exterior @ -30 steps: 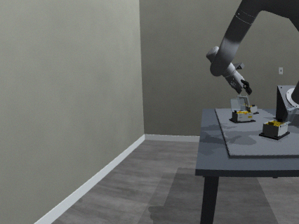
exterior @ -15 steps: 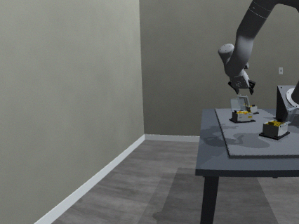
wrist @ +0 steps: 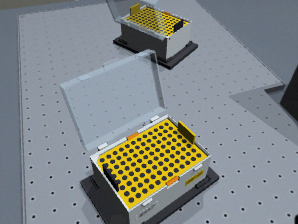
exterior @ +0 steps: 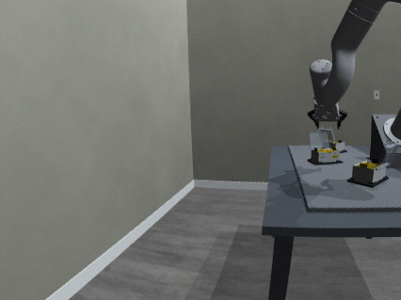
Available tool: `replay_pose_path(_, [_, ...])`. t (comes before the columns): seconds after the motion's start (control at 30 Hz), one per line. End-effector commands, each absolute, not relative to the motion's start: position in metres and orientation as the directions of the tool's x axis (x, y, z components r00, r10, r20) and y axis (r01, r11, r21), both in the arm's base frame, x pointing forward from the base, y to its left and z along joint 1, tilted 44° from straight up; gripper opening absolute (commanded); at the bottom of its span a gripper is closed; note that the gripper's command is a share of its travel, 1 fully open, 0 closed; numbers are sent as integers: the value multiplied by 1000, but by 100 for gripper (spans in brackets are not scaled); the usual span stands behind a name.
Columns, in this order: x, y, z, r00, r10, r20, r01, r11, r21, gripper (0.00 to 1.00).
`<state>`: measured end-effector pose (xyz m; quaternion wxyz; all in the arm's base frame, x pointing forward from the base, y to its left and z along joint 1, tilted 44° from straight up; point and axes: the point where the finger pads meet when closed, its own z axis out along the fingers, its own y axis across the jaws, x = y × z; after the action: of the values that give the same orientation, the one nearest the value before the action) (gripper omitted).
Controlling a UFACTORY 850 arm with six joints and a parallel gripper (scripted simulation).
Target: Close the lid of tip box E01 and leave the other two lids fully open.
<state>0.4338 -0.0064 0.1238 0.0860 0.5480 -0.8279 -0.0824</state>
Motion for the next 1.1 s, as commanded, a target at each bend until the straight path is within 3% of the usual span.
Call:
replay_pose_path(0.0, [436,3,114,-383,-922,51,-895,384,226,100])
replay_pose_path(1.07, [451,102,9,-383,-922,51,-895,384,226,100])
